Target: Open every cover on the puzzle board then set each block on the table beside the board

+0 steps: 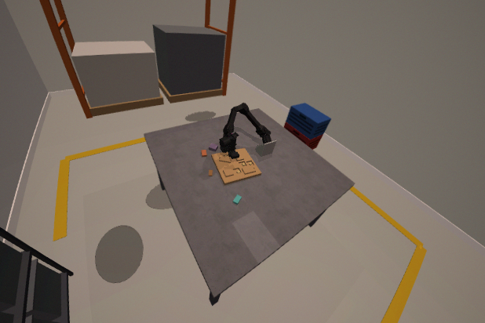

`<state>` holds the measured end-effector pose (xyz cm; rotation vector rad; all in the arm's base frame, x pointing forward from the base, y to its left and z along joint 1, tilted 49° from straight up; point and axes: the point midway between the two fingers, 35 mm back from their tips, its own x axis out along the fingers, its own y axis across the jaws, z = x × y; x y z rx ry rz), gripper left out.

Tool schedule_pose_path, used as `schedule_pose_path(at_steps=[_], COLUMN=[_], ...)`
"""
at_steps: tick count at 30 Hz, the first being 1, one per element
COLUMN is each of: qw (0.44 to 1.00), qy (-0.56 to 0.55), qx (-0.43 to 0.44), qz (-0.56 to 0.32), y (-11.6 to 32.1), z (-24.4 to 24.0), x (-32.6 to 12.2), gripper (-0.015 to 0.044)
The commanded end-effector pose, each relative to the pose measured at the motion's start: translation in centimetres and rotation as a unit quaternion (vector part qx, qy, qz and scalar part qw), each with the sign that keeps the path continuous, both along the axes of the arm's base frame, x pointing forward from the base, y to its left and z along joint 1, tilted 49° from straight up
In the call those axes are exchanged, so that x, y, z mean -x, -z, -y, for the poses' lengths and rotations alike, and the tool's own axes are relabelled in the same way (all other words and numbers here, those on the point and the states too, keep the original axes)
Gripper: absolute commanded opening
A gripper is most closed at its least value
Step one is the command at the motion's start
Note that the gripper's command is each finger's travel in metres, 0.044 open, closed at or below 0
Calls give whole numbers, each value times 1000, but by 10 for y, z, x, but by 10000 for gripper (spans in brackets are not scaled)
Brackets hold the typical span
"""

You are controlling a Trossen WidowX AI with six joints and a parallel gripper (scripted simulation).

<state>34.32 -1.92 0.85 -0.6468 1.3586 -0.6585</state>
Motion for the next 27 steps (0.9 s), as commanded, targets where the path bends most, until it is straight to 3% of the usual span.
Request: schedule_pose_path(at_steps=[1, 27], qw=[1000, 1000], qy=[2, 2], qx=[-2, -3], qz=[1, 2], y=[5, 24], z=[-4, -23], x=[-2, -14], gripper=[0, 0])
